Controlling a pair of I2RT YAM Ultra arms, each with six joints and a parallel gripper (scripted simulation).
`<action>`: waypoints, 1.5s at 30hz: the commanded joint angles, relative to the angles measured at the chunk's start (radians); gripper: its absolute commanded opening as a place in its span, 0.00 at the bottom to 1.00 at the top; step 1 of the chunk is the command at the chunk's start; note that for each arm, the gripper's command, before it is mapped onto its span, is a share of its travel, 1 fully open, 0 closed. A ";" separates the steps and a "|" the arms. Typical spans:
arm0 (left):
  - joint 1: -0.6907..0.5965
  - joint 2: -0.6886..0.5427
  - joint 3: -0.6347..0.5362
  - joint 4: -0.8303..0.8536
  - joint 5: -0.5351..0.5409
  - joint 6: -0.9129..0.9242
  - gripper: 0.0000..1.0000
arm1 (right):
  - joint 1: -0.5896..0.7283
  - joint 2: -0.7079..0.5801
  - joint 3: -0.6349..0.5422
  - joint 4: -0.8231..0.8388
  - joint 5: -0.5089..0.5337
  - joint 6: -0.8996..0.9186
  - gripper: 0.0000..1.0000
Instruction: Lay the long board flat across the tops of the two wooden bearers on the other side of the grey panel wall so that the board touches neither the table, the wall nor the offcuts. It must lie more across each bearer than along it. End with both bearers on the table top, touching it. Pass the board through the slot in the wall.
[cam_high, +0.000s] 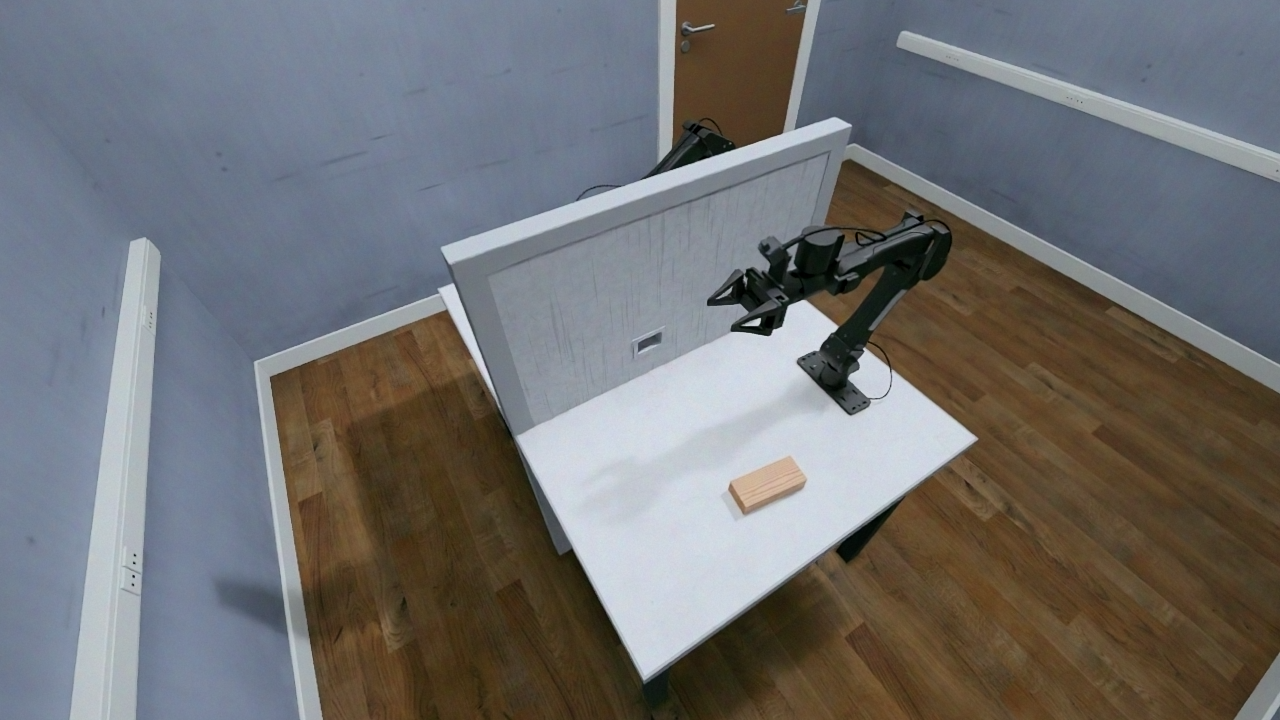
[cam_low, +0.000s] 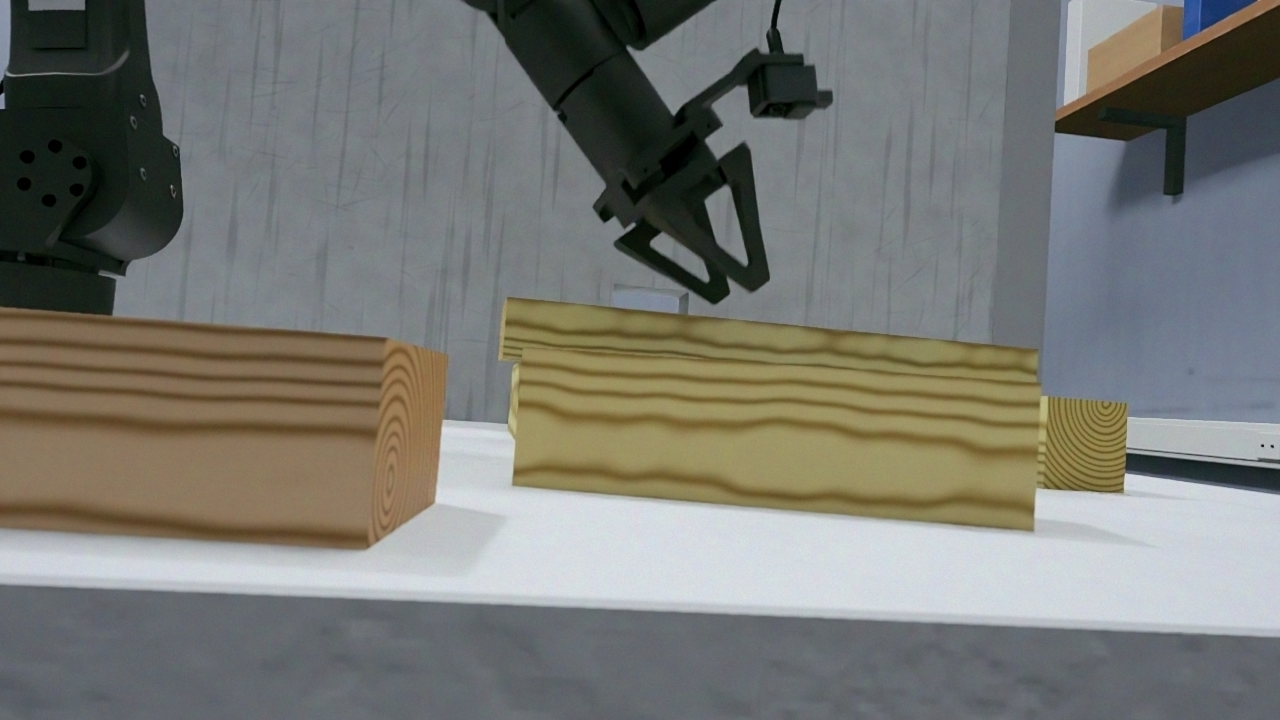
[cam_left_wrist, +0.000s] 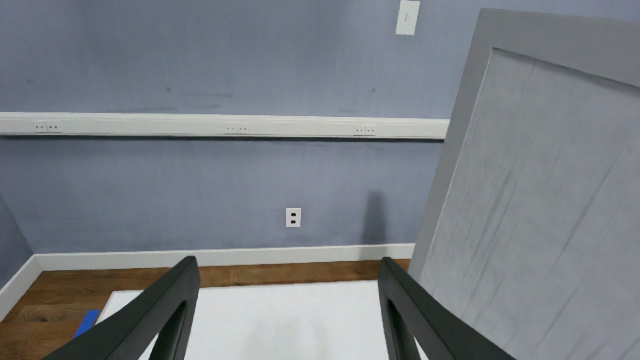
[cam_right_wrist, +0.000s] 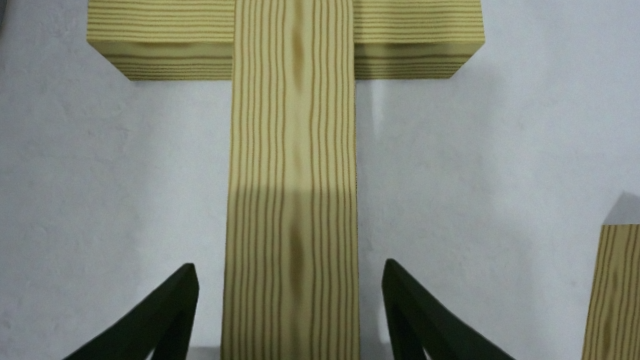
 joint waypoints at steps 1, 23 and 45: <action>0.011 -0.009 0.032 -0.007 0.009 -0.008 0.73 | -0.004 -0.047 0.074 -0.099 -0.008 -0.003 0.72; 0.011 -0.009 0.032 -0.007 0.009 -0.008 0.73 | -0.003 -0.048 0.127 -0.137 -0.006 -0.004 0.72; 0.007 0.004 0.004 -0.026 -0.020 0.010 0.73 | -0.030 -0.352 0.224 0.260 0.047 0.058 0.72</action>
